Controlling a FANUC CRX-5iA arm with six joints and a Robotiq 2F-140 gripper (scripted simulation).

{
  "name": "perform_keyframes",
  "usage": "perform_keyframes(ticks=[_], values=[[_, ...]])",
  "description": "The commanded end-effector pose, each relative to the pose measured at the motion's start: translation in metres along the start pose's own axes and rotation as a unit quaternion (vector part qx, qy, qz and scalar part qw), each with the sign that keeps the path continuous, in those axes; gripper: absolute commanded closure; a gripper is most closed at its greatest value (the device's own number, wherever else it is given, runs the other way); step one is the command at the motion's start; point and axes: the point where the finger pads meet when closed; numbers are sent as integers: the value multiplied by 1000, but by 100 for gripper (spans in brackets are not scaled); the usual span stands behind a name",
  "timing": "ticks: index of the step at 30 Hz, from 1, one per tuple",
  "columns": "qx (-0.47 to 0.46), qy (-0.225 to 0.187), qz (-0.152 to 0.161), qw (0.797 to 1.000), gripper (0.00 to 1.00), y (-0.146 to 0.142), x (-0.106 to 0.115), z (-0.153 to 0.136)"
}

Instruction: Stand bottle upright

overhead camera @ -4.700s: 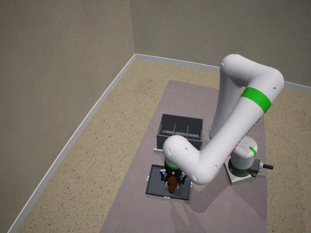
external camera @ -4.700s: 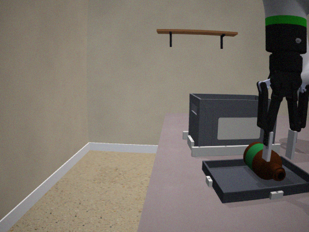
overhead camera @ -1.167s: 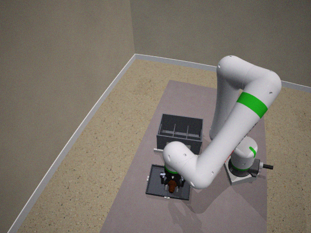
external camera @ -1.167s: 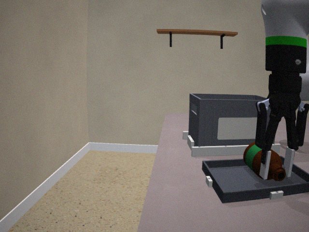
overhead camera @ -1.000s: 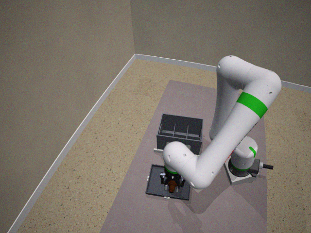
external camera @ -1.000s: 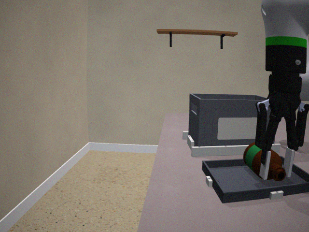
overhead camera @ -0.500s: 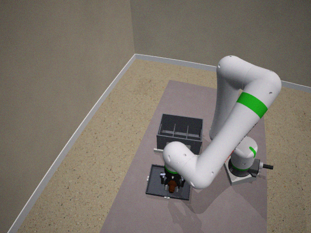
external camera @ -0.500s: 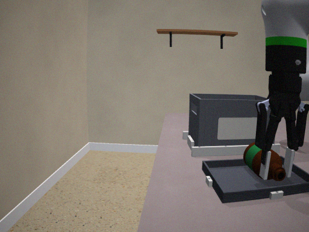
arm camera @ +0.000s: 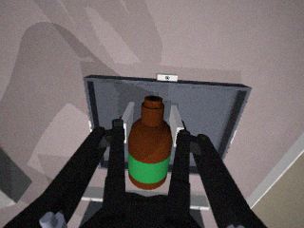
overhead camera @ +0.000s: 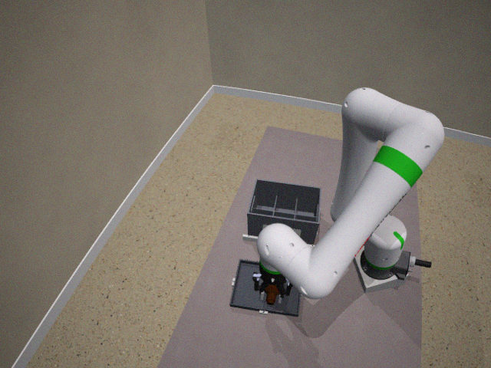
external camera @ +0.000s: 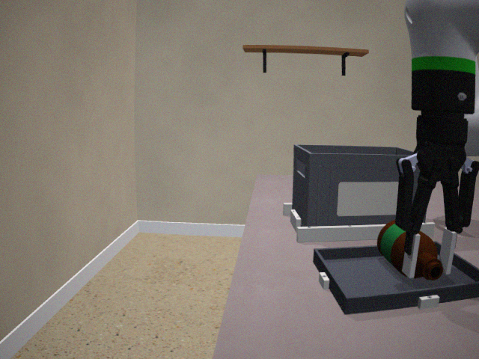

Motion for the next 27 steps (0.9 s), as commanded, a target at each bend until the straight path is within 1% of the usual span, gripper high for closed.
perform_keyframes(ticks=[1, 5, 6, 27], values=[[0, 0, 0, 1000, 62, 0, 0, 0], [0, 0, 0, 1000, 62, 0, 0, 0], [0, 0, 0, 1000, 100, 0, 0, 0], [0, 0, 0, 1000, 100, 0, 0, 0]])
Point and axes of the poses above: the point where the finger pads meet when closed, its own x axis back along the fingers, its own y axis across the jaws, z = x × y, and after that the axes turned 10 degrees about -x, right-handed
